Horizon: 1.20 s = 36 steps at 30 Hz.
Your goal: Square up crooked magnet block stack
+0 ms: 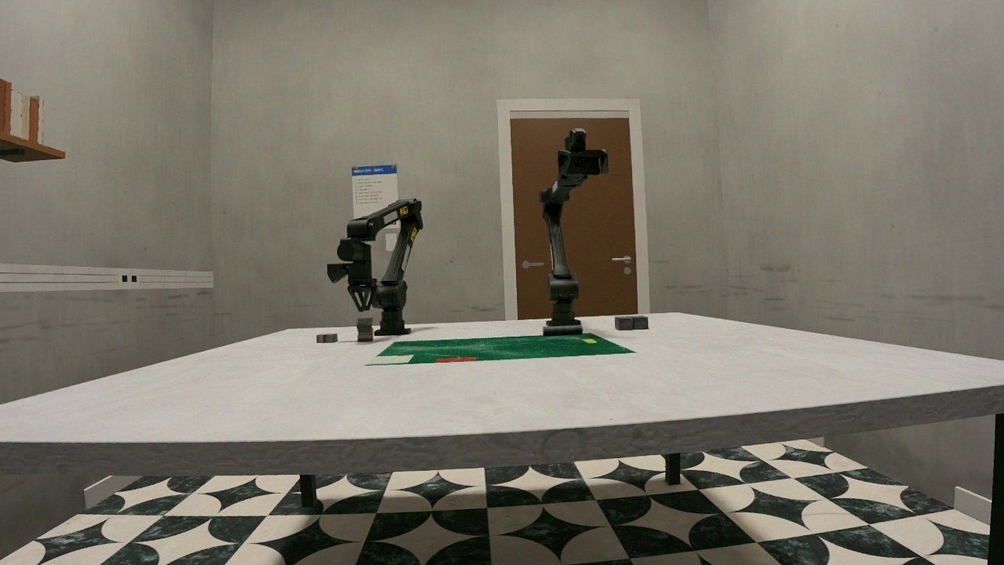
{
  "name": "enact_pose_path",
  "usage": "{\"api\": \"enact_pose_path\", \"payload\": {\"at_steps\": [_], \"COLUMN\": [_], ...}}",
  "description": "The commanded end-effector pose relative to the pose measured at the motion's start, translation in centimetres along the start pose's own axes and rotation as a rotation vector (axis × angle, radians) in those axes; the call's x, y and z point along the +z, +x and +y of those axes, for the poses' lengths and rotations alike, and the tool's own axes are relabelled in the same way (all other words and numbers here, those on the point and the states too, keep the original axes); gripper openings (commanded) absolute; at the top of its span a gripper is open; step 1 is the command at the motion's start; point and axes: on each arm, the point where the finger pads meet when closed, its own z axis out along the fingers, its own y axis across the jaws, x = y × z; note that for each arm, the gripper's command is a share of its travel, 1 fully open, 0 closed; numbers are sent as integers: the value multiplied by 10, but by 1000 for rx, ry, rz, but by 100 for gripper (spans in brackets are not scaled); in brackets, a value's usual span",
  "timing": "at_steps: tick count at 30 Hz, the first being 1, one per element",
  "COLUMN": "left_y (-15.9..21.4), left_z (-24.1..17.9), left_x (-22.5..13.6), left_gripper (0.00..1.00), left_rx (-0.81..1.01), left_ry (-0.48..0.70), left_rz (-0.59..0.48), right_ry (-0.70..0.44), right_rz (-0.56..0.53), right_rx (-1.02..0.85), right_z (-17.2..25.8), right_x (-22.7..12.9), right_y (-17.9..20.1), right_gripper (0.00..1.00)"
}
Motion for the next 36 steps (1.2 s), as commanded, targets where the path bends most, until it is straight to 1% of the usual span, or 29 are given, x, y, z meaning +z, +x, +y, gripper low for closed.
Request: {"api": "enact_pose_path", "payload": {"at_steps": [1,4,5,18,21,22,28,31,33,34,36], "left_y": [-17,-17,-24,-24,-24,-24,-24,-24,-24,-24,-24], "left_z": [-2,-2,-1,-2,-2,-2,-2,-2,-2,-2,-2], "left_x": [6,6,1,1,1,1,1,1,1,1,1], "left_gripper": [100,100,100,100,100,100,100,100,100,100,100], "left_rx": [-16,-16,-16,-16,-16,-16,-16,-16,-16,-16,-16], "left_ry": [3,3,0,3,3,3,3,3,3,3,3], "left_rz": [-30,-30,-42,-43,-43,-43,-43,-43,-43,-43,-43], "right_ry": [-8,-5,-10,-16,-22,-17,-11,-68,-82,-57,-35], "right_rz": [-4,-3,-4,-4,-5,-4,-2,-13,-16,-11,-7], "right_rx": [7,-4,10,2,-5,2,4,-3,-3,3,-1], "right_z": [4,4,5,8,11,7,6,32,33,20,15], "right_x": [9,7,14,58,54,64,86,65,62,71,76], "right_y": [-1,-1,-1,0,-1,-1,1,-4,-4,-2,-1], "right_gripper": [60,60,60,60,60,60,60,60,60,60,60]}}
